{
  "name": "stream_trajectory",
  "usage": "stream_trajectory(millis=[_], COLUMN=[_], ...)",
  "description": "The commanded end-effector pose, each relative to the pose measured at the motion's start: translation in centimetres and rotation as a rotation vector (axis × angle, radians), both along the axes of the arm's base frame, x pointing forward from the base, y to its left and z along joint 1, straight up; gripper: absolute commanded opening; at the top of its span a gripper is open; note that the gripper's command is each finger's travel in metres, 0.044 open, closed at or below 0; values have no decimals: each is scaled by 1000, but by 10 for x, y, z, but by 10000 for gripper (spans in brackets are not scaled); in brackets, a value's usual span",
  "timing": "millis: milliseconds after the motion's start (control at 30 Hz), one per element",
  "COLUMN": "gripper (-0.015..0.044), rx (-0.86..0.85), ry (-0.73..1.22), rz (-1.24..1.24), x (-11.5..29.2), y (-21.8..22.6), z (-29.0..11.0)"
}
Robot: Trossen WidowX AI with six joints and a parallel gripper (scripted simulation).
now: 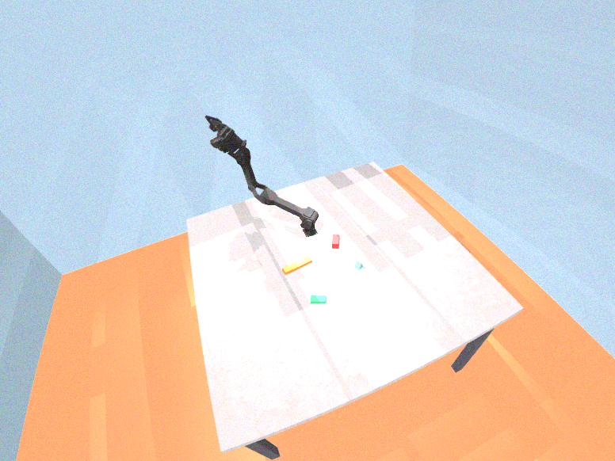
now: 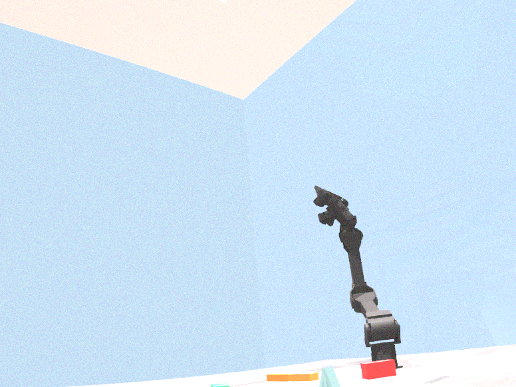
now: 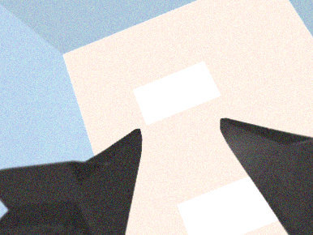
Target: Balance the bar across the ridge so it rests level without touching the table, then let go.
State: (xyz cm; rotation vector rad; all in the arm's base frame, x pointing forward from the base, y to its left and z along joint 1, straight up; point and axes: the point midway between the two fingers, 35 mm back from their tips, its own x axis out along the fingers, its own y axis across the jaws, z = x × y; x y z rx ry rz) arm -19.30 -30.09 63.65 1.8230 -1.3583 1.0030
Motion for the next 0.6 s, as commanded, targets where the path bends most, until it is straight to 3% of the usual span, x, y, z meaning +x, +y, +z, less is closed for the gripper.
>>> stream_trajectory(millis=[0,300,567], gripper=[315,315,315], rx=[-47,-320,-551], ry=[75,279,473], rz=[-50,-205,-313], x=[10,69,142], y=[15,124,206], z=[3,41,46])
